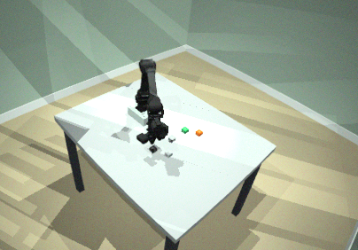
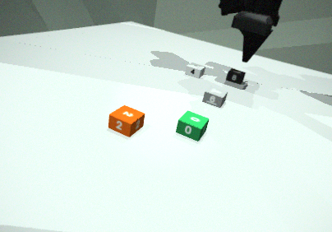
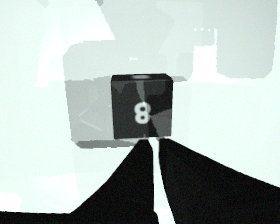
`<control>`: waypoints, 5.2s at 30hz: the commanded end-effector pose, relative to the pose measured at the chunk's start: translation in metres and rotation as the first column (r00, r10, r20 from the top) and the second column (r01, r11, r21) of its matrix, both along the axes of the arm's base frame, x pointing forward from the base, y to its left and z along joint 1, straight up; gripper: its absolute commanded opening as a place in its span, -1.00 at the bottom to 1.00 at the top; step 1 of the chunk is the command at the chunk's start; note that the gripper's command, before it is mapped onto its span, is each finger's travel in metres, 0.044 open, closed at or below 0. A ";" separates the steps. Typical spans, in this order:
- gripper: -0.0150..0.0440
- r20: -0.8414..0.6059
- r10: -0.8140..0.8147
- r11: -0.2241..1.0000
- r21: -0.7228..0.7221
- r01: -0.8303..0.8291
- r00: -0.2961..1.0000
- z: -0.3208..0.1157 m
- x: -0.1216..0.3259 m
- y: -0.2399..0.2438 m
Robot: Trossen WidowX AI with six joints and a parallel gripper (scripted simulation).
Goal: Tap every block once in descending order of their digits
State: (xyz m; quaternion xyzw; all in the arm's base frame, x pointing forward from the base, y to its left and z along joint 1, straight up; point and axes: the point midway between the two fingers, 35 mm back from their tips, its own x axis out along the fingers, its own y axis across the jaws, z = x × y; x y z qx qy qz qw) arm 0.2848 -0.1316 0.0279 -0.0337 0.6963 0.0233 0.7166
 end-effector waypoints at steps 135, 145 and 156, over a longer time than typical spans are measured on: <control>-0.42 0.005 0.005 1.000 0.008 -0.005 1.000 0.084 0.082 0.059; -0.42 0.005 0.005 1.000 0.008 -0.005 1.000 0.003 0.085 0.059; -0.42 0.005 0.005 1.000 0.008 -0.005 1.000 -0.007 0.085 0.059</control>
